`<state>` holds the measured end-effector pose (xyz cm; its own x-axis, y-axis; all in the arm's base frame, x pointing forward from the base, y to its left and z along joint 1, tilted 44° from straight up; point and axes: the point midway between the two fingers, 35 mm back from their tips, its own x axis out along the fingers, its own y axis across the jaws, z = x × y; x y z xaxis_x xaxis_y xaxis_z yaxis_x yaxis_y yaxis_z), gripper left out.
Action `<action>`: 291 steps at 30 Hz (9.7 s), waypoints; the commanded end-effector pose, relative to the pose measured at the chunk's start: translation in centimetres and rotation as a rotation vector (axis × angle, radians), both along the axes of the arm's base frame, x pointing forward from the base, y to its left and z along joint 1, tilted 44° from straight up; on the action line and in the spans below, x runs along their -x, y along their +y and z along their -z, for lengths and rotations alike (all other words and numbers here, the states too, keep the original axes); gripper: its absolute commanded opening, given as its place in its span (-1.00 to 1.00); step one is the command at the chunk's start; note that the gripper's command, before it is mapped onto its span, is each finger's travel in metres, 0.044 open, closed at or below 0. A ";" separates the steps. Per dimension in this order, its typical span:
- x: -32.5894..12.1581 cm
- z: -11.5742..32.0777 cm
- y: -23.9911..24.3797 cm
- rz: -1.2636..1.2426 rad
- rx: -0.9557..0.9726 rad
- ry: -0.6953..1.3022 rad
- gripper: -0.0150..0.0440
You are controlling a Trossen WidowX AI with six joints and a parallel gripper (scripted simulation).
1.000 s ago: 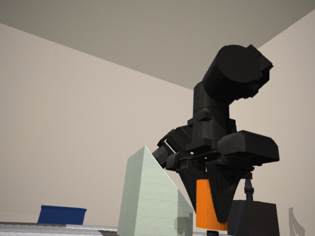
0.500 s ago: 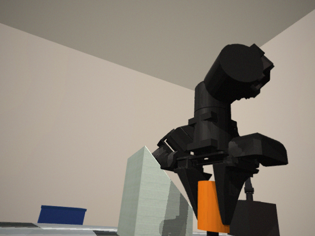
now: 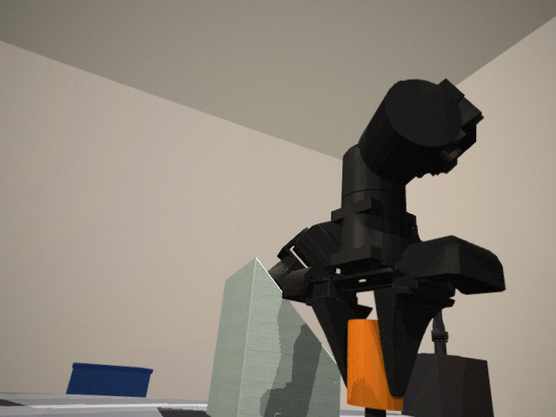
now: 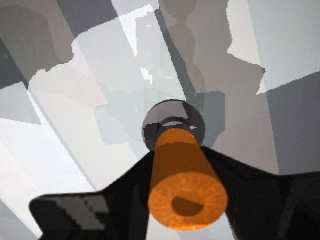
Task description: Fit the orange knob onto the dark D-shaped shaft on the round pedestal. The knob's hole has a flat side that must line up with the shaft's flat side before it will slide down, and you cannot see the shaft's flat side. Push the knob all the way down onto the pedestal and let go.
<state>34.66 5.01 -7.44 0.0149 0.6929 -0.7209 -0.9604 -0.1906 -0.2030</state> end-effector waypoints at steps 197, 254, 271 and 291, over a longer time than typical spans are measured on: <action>-0.3 -0.2 -0.2 -0.206 0.005 -0.202 -0.49; 0.0 -0.1 -0.1 1.359 -0.031 1.304 -0.49; -0.1 0.0 0.0 1.359 -0.031 1.304 -0.49; 0.1 -0.3 -0.2 1.360 -0.031 1.304 -0.49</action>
